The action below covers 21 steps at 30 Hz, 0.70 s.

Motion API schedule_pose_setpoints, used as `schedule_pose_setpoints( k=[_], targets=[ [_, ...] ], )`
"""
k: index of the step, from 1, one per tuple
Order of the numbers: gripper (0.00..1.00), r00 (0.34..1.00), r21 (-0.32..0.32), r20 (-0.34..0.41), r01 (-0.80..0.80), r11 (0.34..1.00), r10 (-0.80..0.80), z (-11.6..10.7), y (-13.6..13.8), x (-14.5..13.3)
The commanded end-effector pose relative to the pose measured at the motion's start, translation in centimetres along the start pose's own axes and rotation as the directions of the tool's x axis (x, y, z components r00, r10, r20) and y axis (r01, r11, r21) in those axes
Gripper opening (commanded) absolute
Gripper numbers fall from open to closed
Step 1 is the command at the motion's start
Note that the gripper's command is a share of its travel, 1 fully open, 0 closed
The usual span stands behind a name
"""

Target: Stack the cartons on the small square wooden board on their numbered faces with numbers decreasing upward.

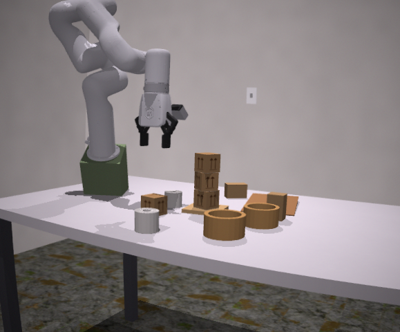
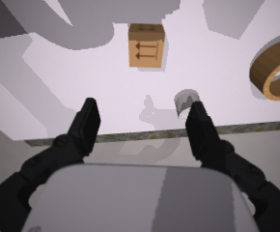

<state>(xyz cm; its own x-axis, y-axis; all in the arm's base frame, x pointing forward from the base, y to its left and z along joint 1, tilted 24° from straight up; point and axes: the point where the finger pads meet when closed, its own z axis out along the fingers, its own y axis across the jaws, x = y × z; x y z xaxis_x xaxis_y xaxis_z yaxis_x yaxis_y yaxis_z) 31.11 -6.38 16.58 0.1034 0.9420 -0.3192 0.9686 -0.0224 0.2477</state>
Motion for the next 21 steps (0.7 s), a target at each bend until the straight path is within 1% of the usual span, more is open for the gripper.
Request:
schedule_pose_setpoints(
  k=[1,21],
  targets=[
    [1.0,1.0,-0.003,0.0,-0.001,1.0,0.001,0.6,0.1,0.0],
    [1.0,1.0,-0.004,0.003,-0.001,1.0,0.001,3.2,0.2,-0.1]
  ],
)
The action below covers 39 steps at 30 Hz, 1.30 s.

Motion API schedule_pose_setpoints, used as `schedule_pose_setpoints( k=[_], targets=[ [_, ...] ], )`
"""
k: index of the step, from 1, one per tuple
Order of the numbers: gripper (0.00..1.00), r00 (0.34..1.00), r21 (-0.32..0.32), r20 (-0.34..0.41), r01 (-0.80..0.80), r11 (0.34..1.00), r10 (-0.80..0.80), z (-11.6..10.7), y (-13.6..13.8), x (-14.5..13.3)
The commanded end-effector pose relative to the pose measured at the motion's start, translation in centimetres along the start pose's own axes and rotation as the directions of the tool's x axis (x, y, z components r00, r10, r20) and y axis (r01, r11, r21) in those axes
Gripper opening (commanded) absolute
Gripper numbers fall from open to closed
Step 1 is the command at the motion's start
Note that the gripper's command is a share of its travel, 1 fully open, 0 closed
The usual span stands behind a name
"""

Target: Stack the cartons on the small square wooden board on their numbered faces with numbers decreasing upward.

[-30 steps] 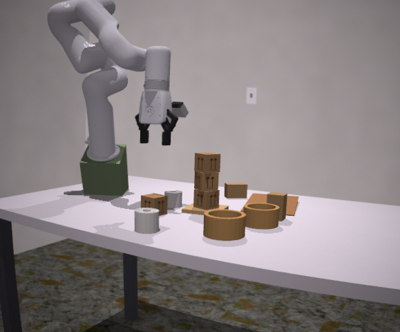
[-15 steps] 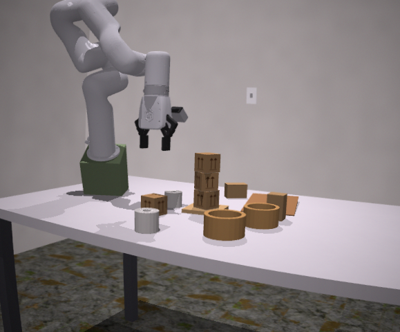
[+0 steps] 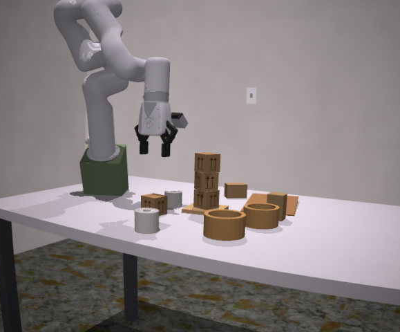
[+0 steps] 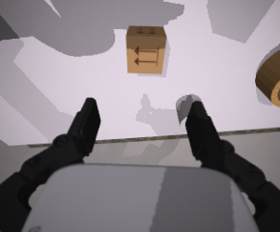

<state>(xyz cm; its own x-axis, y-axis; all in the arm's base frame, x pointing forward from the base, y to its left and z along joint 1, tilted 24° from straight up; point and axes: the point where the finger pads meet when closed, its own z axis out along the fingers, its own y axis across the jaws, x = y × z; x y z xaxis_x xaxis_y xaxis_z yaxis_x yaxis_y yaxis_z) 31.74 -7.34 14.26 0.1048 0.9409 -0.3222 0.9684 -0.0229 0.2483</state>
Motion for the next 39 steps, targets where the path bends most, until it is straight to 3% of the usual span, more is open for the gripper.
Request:
schedule_pose_setpoints(
  k=[1,39],
  targets=[
    [1.0,1.0,-0.003,0.0,0.0,1.0,0.0,0.8,0.1,0.0],
    [1.0,1.0,-0.003,-0.005,0.0,1.0,0.0,6.2,0.1,0.0]
  ],
)
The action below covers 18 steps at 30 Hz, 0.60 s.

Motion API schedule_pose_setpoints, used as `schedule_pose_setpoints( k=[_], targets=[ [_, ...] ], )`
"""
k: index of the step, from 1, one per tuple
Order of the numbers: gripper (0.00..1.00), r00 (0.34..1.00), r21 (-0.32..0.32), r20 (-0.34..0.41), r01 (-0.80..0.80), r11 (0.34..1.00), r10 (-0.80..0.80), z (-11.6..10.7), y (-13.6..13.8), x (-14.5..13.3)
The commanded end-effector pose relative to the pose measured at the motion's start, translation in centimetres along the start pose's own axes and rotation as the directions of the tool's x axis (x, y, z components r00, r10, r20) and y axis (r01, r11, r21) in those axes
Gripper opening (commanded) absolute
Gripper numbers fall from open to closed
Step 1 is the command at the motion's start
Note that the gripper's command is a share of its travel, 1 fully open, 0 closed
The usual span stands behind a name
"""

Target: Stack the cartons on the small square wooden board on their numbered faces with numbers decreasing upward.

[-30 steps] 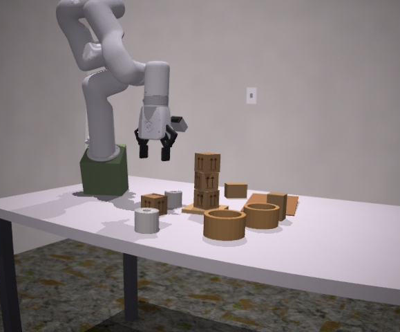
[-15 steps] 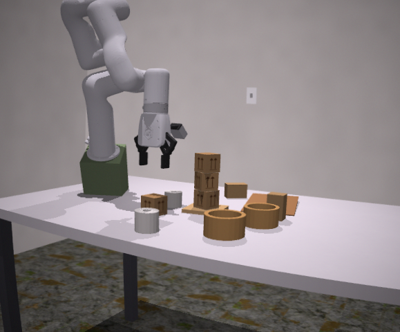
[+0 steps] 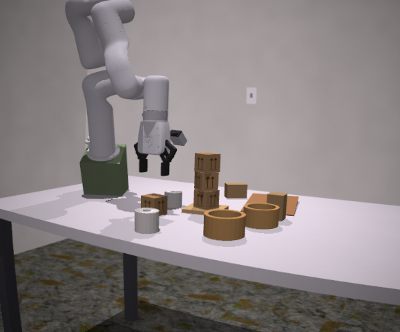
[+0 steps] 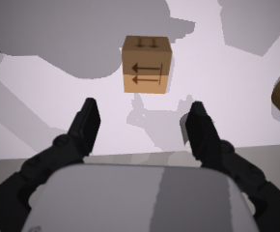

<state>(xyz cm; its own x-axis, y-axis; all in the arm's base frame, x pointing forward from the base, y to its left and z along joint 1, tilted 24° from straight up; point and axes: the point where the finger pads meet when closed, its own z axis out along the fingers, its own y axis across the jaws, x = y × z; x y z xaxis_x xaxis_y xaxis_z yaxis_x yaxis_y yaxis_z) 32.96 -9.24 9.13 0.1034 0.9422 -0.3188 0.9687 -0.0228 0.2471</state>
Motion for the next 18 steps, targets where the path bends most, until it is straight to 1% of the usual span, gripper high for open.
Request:
schedule_pose_setpoints(
  k=[1,16,18],
  targets=[
    [1.0,1.0,-0.004,-0.001,0.0,1.0,0.0,0.6,0.1,0.0],
    [1.0,1.0,-0.006,0.01,-0.002,1.0,0.002,2.9,0.4,-0.2],
    [1.0,1.0,-0.006,0.01,-0.002,1.0,0.002,2.9,0.4,-0.2]
  ],
)
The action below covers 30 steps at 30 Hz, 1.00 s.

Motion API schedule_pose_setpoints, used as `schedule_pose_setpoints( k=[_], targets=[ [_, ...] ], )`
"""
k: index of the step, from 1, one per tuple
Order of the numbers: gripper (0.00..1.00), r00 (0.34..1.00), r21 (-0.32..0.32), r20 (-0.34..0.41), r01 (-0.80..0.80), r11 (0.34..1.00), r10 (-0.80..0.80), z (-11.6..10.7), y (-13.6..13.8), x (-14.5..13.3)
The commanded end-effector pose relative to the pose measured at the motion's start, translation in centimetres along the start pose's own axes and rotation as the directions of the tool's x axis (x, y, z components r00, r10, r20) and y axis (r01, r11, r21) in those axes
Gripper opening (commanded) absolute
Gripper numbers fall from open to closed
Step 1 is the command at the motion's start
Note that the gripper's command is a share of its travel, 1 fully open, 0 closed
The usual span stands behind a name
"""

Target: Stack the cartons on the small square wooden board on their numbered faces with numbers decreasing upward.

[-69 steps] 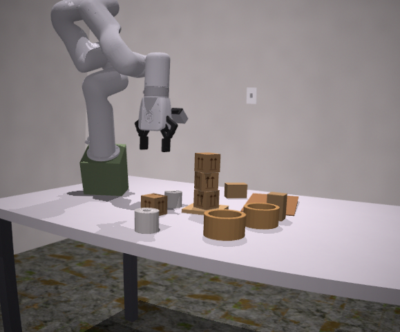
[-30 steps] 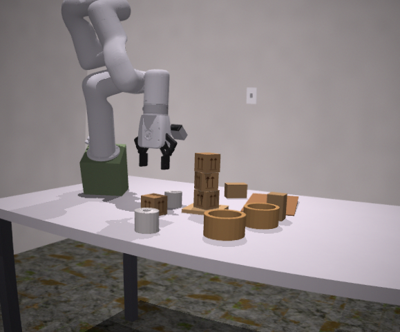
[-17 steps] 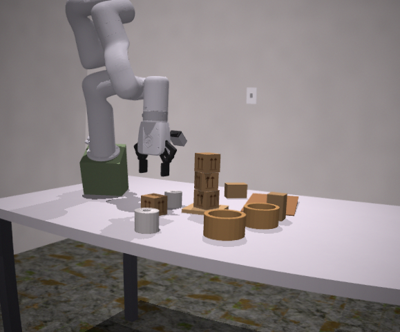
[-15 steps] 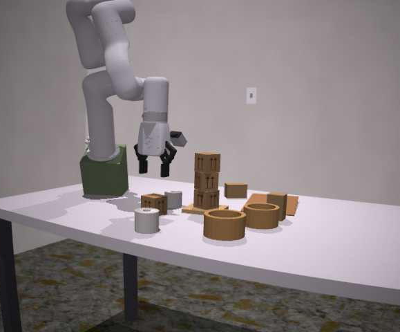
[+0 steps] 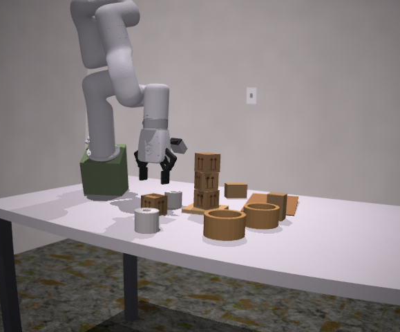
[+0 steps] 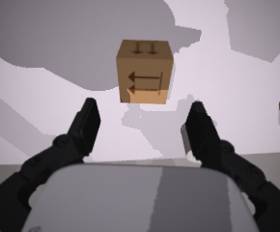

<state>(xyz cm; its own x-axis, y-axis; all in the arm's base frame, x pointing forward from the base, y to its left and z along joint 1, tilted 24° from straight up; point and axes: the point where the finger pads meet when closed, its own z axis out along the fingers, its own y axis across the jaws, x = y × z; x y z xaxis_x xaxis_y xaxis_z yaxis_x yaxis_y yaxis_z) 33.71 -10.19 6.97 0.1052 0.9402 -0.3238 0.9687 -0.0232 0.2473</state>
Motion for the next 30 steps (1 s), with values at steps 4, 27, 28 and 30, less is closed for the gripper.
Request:
schedule_pose_setpoints(
  k=[4,27,28,30],
  targets=[
    [1.0,1.0,-0.006,0.003,-0.001,1.0,0.001,1.0,0.2,0.0],
    [1.0,1.0,-0.004,-0.001,0.0,1.0,0.0,3.7,0.2,0.2],
    [1.0,1.0,-0.004,-0.001,0.0,1.0,0.0,3.8,0.2,0.2],
    [1.0,1.0,-0.004,-0.001,0.0,1.0,0.0,4.0,0.2,0.2]
  ],
)
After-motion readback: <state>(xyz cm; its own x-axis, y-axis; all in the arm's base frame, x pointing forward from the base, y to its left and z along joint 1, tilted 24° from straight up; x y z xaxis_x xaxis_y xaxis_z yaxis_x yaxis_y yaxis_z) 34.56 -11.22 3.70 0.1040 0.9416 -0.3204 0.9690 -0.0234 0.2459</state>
